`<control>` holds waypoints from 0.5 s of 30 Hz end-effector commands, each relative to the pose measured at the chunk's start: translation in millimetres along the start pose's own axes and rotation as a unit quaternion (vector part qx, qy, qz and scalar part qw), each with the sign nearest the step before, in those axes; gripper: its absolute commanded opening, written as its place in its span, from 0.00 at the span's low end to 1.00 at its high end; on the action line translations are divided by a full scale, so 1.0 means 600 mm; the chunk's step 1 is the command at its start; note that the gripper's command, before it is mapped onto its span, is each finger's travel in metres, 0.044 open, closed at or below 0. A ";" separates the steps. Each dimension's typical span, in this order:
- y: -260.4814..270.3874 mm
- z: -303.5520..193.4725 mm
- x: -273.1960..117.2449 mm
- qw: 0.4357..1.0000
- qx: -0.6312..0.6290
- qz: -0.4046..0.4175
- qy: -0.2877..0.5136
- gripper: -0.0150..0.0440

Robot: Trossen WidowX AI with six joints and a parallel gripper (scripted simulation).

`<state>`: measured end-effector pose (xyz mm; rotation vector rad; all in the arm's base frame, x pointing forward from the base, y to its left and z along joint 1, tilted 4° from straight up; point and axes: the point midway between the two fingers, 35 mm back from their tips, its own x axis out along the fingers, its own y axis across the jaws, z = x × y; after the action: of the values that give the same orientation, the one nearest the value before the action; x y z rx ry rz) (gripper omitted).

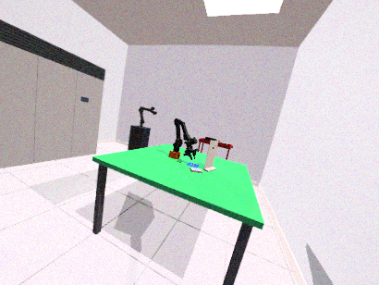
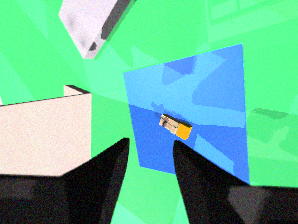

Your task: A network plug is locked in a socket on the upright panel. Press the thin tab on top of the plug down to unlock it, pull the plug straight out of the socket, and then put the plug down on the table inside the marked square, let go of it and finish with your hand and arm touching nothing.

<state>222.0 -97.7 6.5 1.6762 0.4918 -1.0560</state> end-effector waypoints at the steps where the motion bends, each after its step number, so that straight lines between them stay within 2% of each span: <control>1: 0.011 -0.001 -0.009 1.000 -0.003 0.004 0.002 0.52; 15: 0.028 -0.001 -0.033 1.000 -0.003 0.004 0.002 0.52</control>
<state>222.5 -99.7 25.4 1.6762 0.4915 -1.0565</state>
